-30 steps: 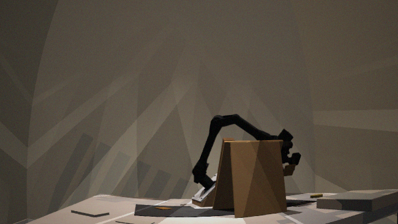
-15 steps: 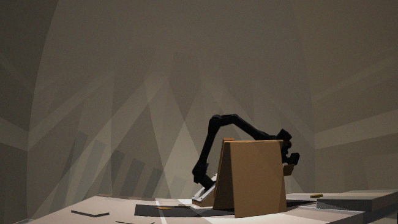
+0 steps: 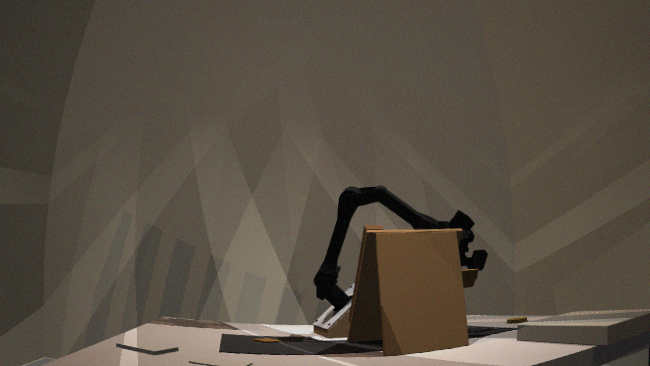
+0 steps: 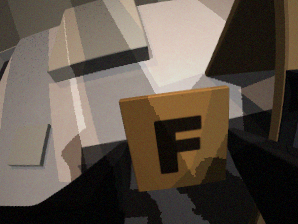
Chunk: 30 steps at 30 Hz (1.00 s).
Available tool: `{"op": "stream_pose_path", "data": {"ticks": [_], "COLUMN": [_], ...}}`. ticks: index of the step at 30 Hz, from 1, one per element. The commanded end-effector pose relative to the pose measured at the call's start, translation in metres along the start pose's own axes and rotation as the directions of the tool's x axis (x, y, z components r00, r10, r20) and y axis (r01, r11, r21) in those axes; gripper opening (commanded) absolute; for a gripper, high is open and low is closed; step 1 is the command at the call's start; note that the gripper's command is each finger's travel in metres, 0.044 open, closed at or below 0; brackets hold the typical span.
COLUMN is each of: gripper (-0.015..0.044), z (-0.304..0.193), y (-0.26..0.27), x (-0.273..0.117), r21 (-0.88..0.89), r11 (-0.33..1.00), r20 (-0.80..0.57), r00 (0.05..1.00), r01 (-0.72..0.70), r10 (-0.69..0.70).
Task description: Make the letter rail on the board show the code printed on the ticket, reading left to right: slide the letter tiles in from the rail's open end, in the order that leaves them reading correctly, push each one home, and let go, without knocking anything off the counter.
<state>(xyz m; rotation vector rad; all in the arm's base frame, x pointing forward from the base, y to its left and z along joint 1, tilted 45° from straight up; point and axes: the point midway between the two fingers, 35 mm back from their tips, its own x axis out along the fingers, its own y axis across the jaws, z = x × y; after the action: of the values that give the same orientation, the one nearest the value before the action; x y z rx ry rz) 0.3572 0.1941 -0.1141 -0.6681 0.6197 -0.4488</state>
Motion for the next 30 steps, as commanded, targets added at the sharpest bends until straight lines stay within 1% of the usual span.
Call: {"op": "stream_pose_path", "data": {"ticks": [1,30], "gripper": [0.0,0.0], "z": [0.0,0.0], "y": [-0.003,-0.018], "x": [-0.001,0.0], "r21": [-0.003,-0.004], "r11": [1.0,1.0], "r20": [0.002,0.001], "r00": [1.0,1.0], "r01": [0.001,0.001], "r10": [-0.001,-0.001]}}
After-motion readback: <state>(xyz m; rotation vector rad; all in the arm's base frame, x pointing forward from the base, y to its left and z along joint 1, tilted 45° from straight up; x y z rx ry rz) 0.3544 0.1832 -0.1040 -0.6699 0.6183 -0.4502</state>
